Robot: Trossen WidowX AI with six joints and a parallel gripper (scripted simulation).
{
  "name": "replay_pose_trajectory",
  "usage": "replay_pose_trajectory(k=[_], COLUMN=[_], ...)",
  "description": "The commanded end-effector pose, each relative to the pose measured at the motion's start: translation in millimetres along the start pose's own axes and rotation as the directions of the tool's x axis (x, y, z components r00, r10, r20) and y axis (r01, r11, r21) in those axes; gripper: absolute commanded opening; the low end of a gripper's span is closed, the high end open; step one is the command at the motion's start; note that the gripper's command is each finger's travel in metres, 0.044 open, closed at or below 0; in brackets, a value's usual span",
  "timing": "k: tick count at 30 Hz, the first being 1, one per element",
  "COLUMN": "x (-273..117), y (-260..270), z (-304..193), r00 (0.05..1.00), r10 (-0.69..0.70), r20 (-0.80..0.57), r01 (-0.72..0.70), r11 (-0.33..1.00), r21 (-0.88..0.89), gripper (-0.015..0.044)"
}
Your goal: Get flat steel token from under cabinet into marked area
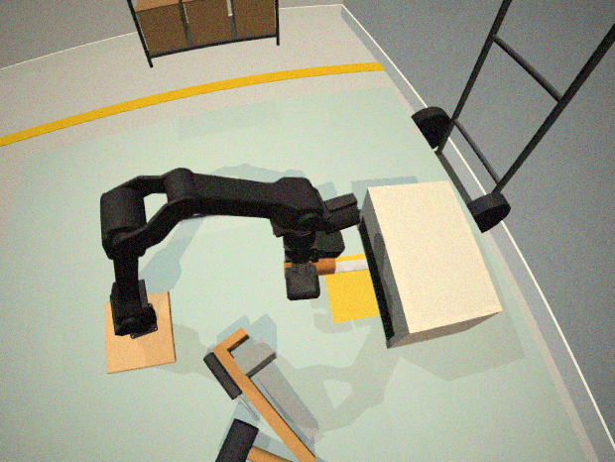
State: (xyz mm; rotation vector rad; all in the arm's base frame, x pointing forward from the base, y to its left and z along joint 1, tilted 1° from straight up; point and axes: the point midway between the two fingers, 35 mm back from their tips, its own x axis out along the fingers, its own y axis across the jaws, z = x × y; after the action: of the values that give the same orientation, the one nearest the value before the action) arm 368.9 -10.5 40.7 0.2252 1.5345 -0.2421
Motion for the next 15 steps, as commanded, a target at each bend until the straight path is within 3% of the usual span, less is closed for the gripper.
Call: replay_pose_trajectory(k=[1, 15], x=[0.7, 0.9], y=[-0.2, 0.3], z=[-4.5, -18.8], r00=[1.0, 1.0], r10=[-0.003, -0.003], r20=[0.001, 0.0], r01=[0.003, 0.003], r11=[1.0, 1.0], r21=[0.006, 0.006], gripper=[0.0, 0.0])
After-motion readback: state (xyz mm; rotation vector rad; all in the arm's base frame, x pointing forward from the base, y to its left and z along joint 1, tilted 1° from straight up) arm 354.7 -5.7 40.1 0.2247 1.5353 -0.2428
